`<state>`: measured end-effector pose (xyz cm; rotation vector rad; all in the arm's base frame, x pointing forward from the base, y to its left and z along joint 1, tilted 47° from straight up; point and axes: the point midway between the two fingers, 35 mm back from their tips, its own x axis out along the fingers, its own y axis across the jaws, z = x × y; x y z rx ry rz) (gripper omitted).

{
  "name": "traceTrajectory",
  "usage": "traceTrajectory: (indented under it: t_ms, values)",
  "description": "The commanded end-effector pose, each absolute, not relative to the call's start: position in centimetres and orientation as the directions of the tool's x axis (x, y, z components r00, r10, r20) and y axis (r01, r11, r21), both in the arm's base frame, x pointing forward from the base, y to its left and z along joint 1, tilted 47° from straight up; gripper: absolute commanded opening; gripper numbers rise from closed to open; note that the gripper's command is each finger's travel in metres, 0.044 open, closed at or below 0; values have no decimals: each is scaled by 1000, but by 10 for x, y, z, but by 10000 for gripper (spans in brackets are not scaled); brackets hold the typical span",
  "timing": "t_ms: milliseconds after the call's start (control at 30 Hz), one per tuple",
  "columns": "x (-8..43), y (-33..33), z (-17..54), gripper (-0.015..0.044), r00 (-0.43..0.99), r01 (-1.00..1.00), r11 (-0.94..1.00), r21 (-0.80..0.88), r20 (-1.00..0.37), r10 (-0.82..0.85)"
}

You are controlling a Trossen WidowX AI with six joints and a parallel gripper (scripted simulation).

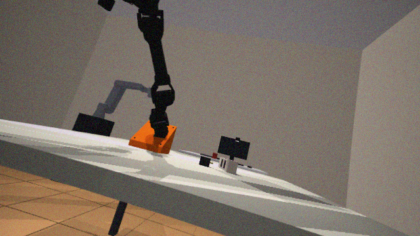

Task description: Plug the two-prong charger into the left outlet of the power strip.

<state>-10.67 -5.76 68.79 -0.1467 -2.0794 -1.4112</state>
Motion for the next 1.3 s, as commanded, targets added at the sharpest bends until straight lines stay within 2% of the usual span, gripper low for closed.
traceTrajectory:
  t_ms: [0,33,633,967,1267]
  values:
    - [-107,-56,688,426,-806,417,424,804,542,-237]
    - [-109,-53,688,440,-809,423,421,803,544,-225]
    - [-143,87,665,440,-818,574,277,770,526,234]
    - [-135,140,655,440,-756,626,213,750,516,403]
    - [-118,196,633,440,-675,630,137,765,451,584]
